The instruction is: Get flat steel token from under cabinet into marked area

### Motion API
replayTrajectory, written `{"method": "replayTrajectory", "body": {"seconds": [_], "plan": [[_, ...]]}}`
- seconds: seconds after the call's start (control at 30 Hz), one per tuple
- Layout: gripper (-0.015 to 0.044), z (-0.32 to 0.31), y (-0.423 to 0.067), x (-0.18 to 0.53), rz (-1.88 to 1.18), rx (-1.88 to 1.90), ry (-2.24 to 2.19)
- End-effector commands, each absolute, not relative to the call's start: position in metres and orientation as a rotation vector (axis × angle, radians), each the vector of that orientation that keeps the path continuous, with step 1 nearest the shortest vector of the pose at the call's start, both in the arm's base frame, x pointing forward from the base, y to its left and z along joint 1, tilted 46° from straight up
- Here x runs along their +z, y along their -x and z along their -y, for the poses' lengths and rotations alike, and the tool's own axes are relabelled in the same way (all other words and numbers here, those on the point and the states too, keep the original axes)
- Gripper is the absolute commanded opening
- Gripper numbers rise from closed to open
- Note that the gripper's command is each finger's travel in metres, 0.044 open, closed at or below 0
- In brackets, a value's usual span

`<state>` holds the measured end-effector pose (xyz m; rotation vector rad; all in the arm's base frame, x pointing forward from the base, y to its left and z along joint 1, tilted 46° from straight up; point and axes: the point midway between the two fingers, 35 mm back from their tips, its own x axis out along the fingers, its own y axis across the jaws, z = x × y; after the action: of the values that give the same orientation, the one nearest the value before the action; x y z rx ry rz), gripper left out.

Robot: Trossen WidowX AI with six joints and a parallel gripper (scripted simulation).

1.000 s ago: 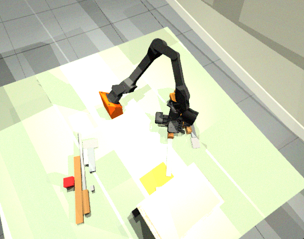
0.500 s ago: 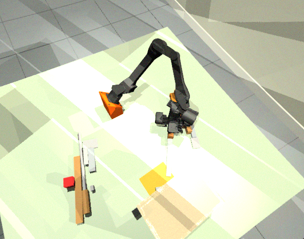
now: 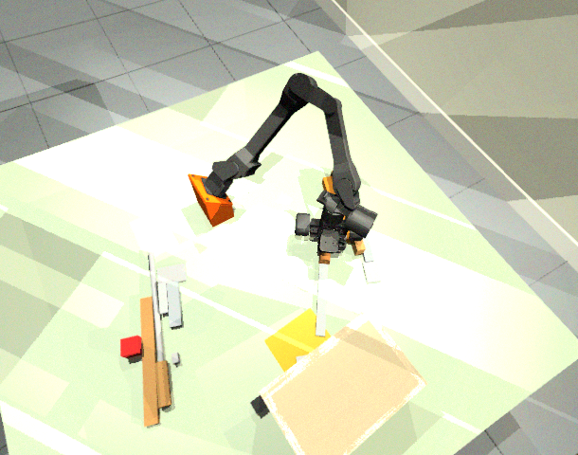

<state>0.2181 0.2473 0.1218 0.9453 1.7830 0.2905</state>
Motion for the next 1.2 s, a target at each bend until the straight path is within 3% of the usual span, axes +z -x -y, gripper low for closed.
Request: {"method": "replayTrajectory", "body": {"seconds": [0.0,0.17,1.17], "plan": [[0.0111,-0.247,-0.218,0.122,-1.783,0.294,-0.943],[0.0,-0.247,-0.218,0.122,-1.783,0.294,-0.943],[0.0,-0.239,-0.249,0.107,-1.781,0.293,-0.937]]}}
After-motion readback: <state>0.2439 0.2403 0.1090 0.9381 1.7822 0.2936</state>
